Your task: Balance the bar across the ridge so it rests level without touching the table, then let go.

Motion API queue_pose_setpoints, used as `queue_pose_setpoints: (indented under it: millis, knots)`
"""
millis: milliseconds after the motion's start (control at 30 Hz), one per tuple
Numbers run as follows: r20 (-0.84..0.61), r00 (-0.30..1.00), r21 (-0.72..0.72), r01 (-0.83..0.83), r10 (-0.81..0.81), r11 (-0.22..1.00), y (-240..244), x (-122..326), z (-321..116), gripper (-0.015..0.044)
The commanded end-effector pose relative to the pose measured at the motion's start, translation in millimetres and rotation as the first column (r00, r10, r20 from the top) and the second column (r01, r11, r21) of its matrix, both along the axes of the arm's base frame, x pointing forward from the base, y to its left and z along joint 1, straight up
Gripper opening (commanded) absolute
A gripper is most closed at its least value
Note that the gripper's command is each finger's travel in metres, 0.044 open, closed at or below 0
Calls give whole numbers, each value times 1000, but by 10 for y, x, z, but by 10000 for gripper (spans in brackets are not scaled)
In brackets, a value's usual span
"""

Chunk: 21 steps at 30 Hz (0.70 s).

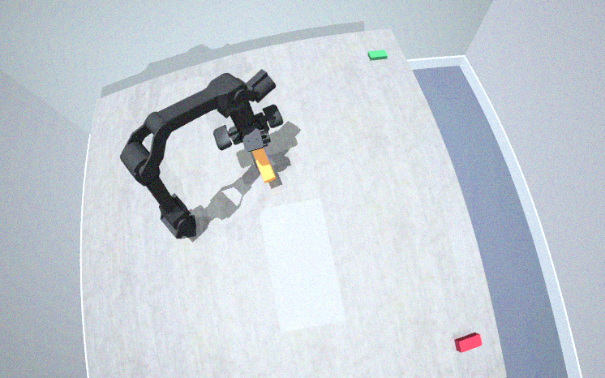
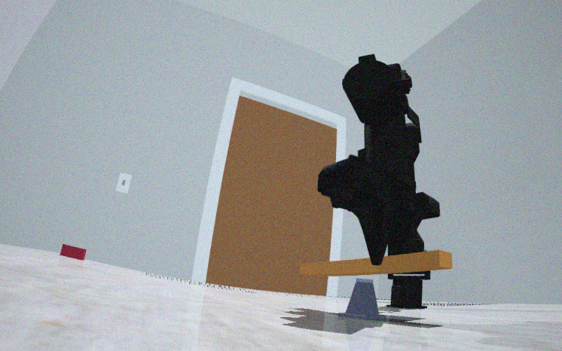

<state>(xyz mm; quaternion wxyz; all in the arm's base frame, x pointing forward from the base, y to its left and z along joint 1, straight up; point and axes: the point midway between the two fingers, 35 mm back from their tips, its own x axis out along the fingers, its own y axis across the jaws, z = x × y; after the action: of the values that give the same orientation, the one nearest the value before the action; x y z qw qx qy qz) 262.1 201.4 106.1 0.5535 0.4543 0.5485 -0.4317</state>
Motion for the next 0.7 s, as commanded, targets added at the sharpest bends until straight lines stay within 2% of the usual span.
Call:
queue_pose_setpoints:
  millis: [0, 667]
  knots:
    - [1, 1000, 0, 1, -1, 1000, -1, 3, -5, 0]
    - [1, 1000, 0, 1, -1, 1000, -2, 4, -22, 0]
